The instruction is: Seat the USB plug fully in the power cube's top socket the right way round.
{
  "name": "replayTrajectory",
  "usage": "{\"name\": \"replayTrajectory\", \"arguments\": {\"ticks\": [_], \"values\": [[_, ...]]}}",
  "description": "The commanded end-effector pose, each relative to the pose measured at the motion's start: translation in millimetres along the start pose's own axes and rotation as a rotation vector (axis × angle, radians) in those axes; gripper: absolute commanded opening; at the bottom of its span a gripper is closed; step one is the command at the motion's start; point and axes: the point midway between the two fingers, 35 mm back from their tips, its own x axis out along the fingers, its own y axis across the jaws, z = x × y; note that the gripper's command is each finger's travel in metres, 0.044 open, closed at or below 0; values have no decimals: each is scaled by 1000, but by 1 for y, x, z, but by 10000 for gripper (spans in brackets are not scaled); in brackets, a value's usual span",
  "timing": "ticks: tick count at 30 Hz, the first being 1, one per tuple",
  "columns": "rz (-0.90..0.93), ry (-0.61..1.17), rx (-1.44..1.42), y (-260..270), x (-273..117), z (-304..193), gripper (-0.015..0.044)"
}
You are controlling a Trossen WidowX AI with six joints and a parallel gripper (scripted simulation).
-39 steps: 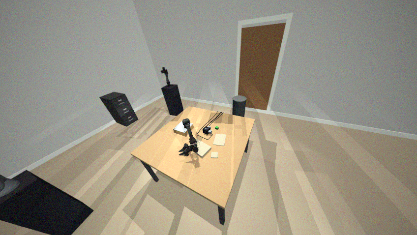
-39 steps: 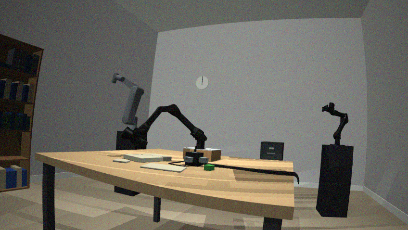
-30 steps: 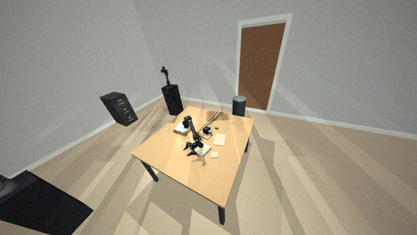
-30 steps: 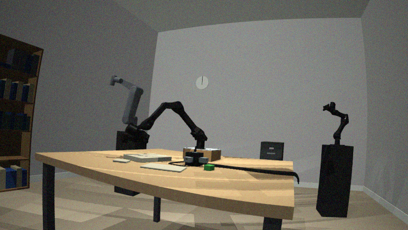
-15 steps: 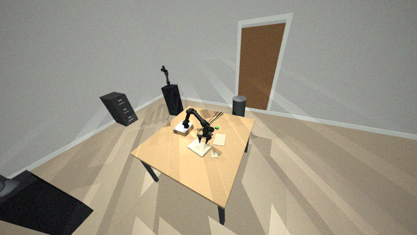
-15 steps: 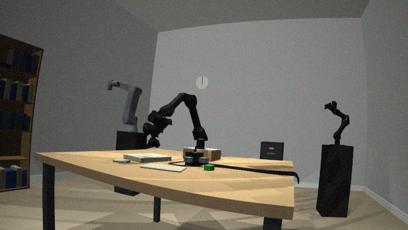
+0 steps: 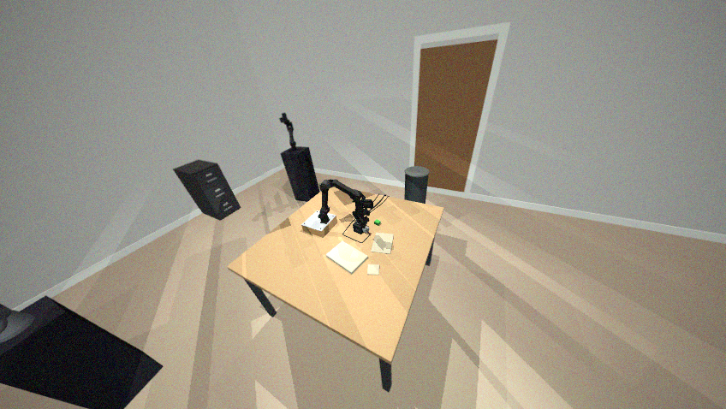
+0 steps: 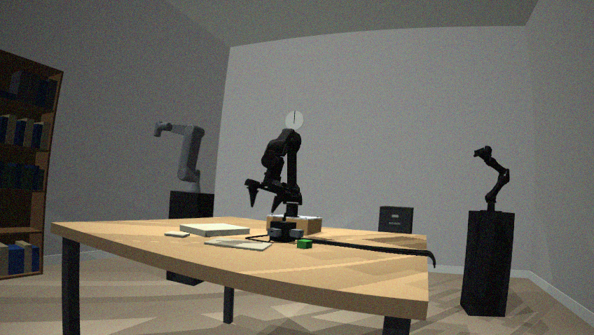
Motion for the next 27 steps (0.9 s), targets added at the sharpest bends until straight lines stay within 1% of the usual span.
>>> {"name": "replayTrajectory", "arguments": {"ticks": [1,3,14,27], "values": [[155,-128,-458,68,-31,15,440],[179,-153,-535,81,-37,18,440],[179,-153,-535,81,-35,18,440],[179,-153,-535,83,-24,19,440]]}}
